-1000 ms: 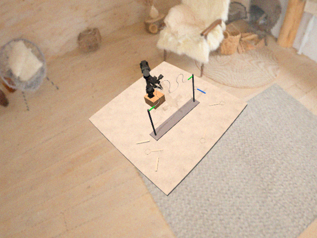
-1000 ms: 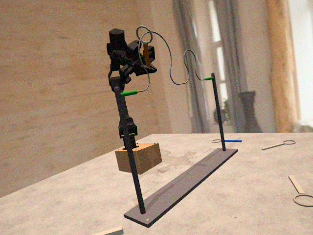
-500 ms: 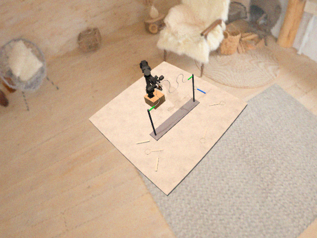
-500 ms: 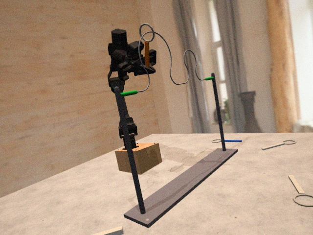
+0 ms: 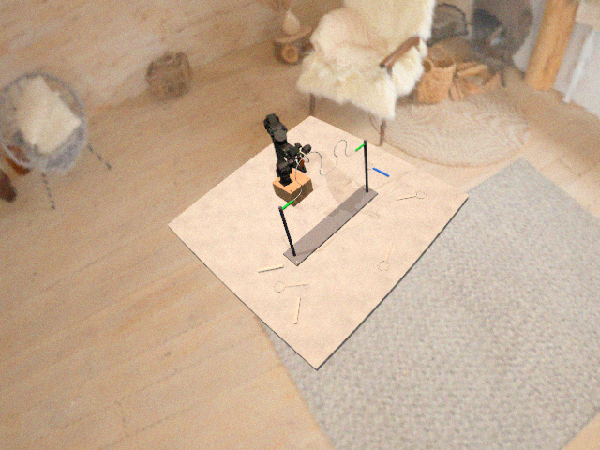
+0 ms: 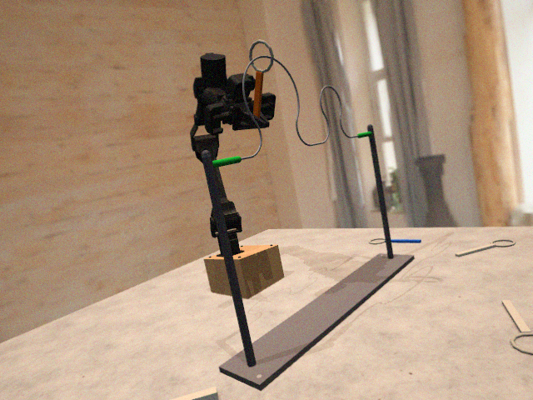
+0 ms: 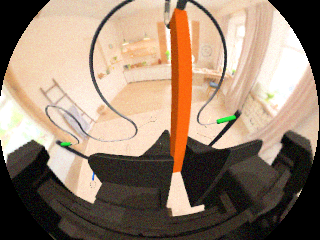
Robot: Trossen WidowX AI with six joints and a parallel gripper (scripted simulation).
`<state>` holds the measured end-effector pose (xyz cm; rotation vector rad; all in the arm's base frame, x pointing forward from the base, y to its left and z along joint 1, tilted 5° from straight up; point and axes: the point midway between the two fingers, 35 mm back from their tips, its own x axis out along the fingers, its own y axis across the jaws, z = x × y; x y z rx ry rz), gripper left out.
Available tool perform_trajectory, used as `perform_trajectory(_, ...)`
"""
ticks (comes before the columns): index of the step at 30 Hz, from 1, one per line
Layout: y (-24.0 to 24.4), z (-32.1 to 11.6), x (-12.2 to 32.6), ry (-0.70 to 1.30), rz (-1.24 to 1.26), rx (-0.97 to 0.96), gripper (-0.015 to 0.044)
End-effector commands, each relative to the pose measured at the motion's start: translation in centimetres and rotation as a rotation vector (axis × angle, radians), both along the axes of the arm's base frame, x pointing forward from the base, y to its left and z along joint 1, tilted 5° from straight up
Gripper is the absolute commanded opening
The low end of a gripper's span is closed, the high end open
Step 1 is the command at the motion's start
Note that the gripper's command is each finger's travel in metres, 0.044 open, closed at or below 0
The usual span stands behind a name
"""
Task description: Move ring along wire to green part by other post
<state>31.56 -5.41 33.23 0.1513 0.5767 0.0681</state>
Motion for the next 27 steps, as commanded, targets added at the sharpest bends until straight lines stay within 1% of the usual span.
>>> perform_trajectory(1, -0.2, -0.1, 0.0, -0.01, 0.002, -0.065, -0.015)
perform_trajectory(27, -1.3, -0.1, 0.1, -0.059, 0.012, -0.385, -0.015)
